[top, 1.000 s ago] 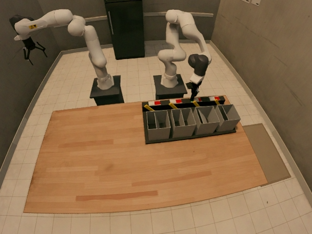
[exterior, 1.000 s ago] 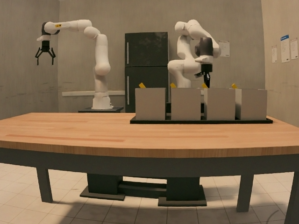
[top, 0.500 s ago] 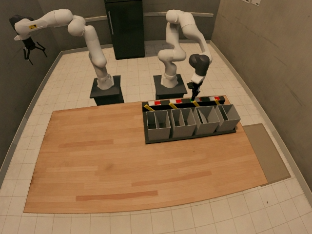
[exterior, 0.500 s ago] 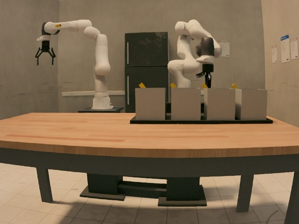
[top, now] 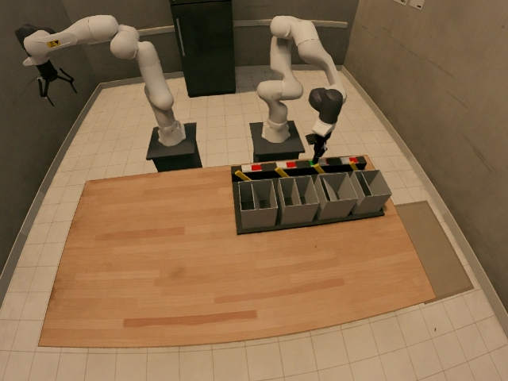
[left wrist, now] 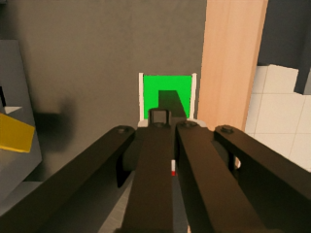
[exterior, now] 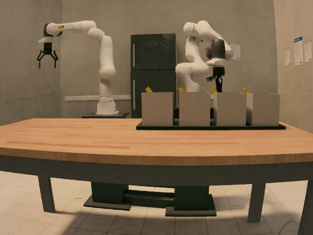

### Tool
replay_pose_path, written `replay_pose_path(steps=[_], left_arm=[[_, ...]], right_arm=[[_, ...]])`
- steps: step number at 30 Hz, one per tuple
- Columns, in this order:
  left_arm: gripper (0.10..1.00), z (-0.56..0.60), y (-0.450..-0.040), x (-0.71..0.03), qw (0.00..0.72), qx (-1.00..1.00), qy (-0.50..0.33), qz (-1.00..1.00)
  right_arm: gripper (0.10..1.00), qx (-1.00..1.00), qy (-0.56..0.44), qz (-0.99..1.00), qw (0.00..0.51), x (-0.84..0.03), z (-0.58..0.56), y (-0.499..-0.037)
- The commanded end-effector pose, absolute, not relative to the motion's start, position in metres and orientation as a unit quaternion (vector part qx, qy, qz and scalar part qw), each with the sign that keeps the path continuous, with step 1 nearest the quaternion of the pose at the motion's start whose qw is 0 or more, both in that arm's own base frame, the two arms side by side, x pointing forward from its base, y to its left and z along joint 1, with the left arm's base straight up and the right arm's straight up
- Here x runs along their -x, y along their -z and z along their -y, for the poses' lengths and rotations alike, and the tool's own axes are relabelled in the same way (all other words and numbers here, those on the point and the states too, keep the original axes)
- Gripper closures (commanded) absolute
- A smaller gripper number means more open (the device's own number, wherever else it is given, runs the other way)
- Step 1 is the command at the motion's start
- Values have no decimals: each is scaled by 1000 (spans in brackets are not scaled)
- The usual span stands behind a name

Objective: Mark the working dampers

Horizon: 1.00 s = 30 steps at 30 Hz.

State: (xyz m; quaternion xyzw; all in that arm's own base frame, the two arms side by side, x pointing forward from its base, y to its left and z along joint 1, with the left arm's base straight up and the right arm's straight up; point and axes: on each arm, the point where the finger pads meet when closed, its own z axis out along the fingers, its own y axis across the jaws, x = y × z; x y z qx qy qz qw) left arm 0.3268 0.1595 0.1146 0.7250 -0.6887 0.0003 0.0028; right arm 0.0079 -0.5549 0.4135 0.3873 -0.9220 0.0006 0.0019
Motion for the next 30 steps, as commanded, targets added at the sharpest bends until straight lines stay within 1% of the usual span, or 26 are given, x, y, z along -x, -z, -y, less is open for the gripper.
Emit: replay_pose_path(steps=[1, 30], left_arm=[[999, -163, -115, -328, 0, -722, 0, 692], [999, -170, -115, -327, 0, -722, 0, 692]], right_arm=[[98, -390, 0, 921, 0, -8, 554, -413], [98, -390, 0, 921, 0, -8, 554, -413]])
